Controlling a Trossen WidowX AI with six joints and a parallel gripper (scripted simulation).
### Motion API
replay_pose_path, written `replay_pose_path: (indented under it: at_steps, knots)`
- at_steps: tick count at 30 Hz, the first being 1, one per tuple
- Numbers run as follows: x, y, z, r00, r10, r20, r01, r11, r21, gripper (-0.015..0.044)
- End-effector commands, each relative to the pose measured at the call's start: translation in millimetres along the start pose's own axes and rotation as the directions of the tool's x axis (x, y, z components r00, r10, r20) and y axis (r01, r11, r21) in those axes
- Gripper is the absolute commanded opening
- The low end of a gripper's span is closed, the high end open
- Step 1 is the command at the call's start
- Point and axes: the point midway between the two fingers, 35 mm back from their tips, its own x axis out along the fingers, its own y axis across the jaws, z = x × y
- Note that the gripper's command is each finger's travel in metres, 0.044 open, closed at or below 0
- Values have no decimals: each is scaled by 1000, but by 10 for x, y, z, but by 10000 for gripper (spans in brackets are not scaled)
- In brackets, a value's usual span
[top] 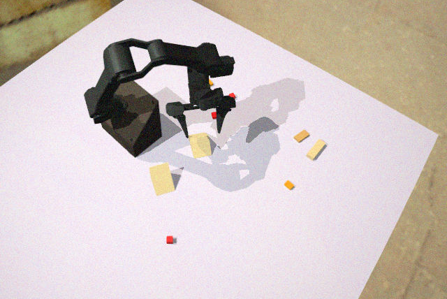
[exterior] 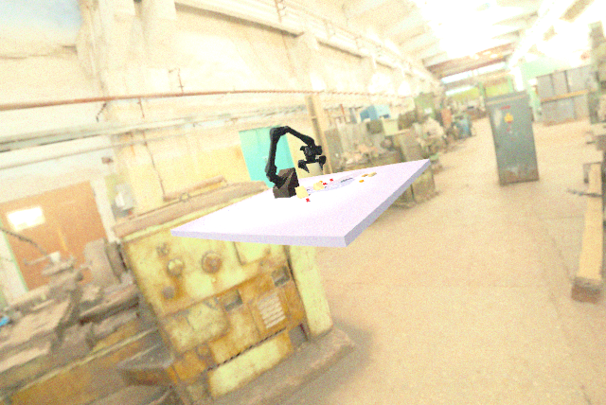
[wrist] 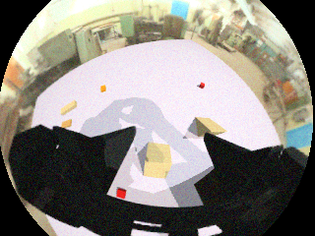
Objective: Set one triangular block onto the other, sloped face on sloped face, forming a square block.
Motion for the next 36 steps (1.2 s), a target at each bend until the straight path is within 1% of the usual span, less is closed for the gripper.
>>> replay_pose_path:
  at_steps: [1, 3, 5, 7, 9, 11, 13, 14, 15, 16, 24, 36]
  knots:
    - [160, -1, -23, 973, -76, -216, 64, 996, -60, 440]
    - [275, -9, -46, 913, -127, -387, 96, 991, -97, 440]
    - [380, -14, -55, 811, -158, -563, 104, 986, -128, 440]
    - [467, -14, -41, 681, -161, -714, 88, 986, -139, 440]
    - [546, -11, 1, 531, -135, -837, 56, 991, -124, 440]
    - [624, -7, 76, 367, -81, -927, 18, 997, -80, 440]
    - [710, -8, 184, 201, -2, -980, -18, 1000, -6, 440]
    - [748, -11, 236, 136, 35, -990, -30, 999, 32, 440]
    - [772, -14, 270, 98, 59, -993, -37, 998, 56, 440]
    - [780, -15, 281, 86, 68, -994, -38, 997, 64, 440]
    - [788, -4, 235, 86, 67, -994, -38, 997, 64, 440]
    - [865, 58, -618, 85, 64, -994, -38, 997, 61, 440]
